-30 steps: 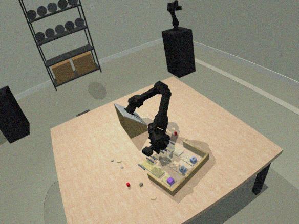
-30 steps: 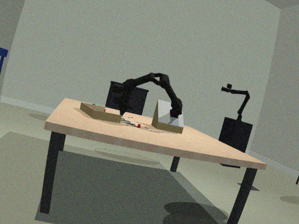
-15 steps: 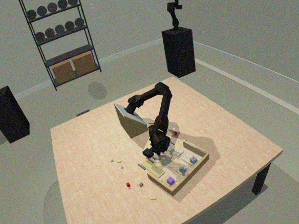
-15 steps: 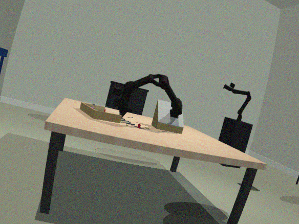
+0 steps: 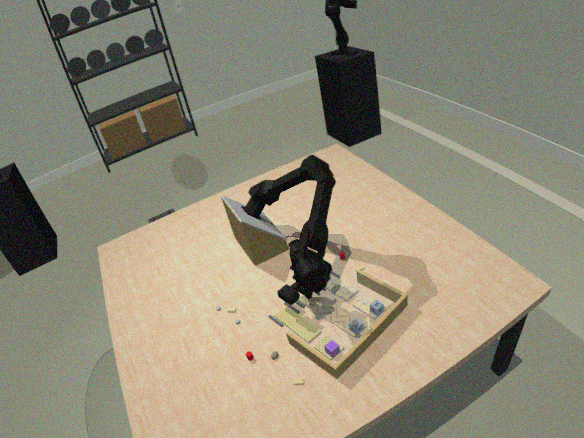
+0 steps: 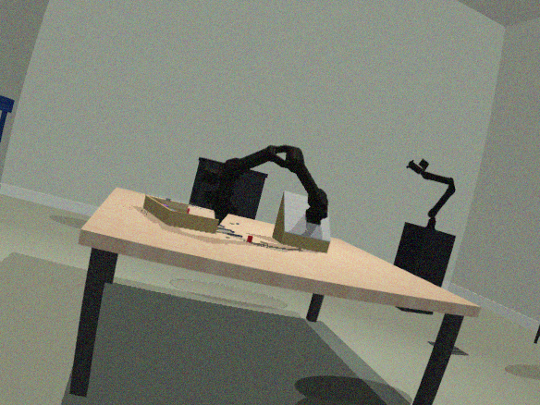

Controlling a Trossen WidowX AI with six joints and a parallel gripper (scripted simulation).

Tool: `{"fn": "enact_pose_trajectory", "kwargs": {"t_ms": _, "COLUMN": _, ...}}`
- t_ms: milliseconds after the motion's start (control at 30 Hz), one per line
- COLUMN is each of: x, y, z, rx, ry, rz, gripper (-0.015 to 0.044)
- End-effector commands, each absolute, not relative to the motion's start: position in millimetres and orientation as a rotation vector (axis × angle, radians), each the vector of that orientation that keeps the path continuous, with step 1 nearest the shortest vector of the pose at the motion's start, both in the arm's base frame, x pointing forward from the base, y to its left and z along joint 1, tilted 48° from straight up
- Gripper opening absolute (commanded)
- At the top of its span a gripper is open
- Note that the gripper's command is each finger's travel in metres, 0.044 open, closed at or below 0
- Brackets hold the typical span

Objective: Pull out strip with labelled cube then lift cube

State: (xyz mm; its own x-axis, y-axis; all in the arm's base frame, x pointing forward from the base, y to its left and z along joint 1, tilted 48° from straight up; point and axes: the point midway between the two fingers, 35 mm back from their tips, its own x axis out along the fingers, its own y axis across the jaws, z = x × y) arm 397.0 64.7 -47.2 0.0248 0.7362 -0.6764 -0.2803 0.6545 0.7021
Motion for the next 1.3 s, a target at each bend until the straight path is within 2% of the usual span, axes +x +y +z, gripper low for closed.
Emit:
{"fn": "enact_pose_trajectory", "kwargs": {"t_ms": 0, "x": 397, "y": 66, "z": -47, "rx": 0.439, "ry": 1.326, "rz": 0.826, "gripper": 0.0000}}
{"fn": "enact_pose_trajectory", "kwargs": {"t_ms": 1267, "x": 387, "y": 65, "z": -53, "rx": 0.439, "ry": 1.327, "rz": 0.826, "gripper": 0.0000}}
